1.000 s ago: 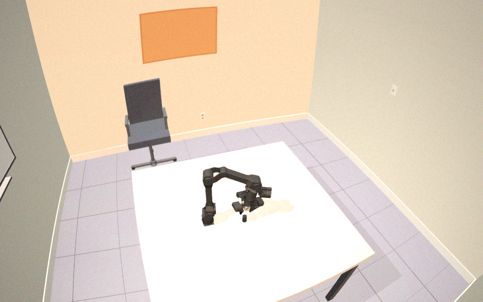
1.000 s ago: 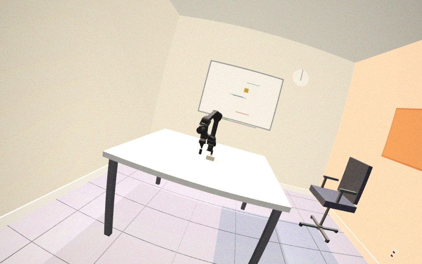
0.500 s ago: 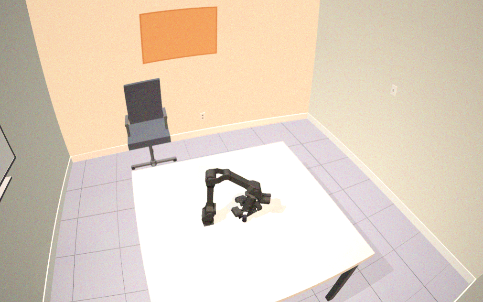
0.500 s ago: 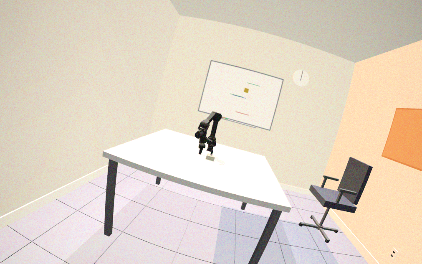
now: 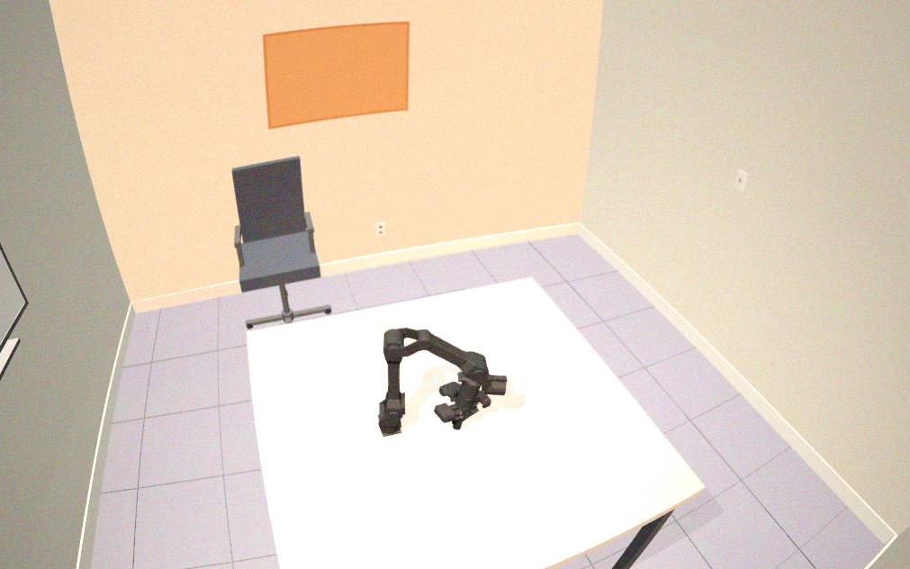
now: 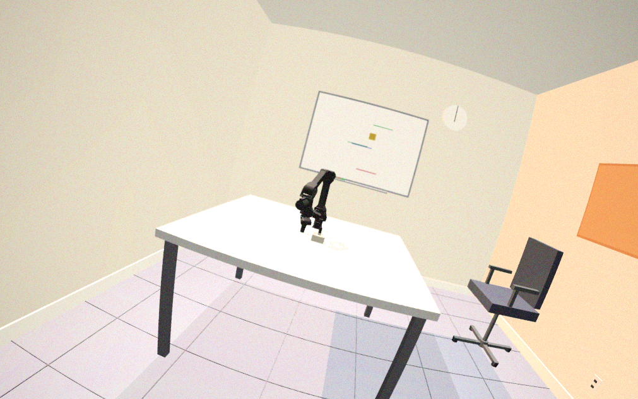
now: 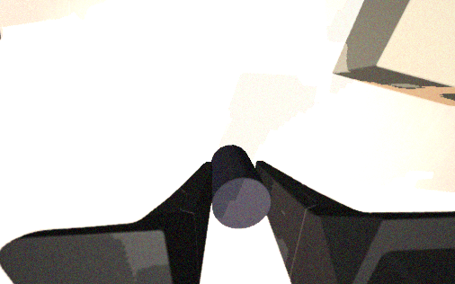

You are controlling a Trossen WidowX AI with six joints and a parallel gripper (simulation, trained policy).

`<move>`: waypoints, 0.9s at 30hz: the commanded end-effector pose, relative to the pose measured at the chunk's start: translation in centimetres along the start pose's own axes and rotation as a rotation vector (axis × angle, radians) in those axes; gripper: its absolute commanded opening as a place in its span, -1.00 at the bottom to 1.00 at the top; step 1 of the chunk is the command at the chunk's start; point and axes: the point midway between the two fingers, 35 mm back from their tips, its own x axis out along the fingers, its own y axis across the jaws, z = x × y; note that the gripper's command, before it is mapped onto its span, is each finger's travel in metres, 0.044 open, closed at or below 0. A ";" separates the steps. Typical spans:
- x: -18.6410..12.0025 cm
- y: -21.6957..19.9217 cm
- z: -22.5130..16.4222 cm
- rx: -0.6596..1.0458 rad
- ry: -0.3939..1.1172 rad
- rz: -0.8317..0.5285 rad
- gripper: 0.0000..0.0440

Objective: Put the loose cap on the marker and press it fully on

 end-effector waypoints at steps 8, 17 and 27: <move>-2.9 -1.2 -0.6 -0.042 0.081 -0.091 -0.68; -5.6 -2.0 0.0 -0.066 0.103 -0.145 -0.69; -8.4 -3.6 2.2 -0.089 0.106 -0.186 -0.73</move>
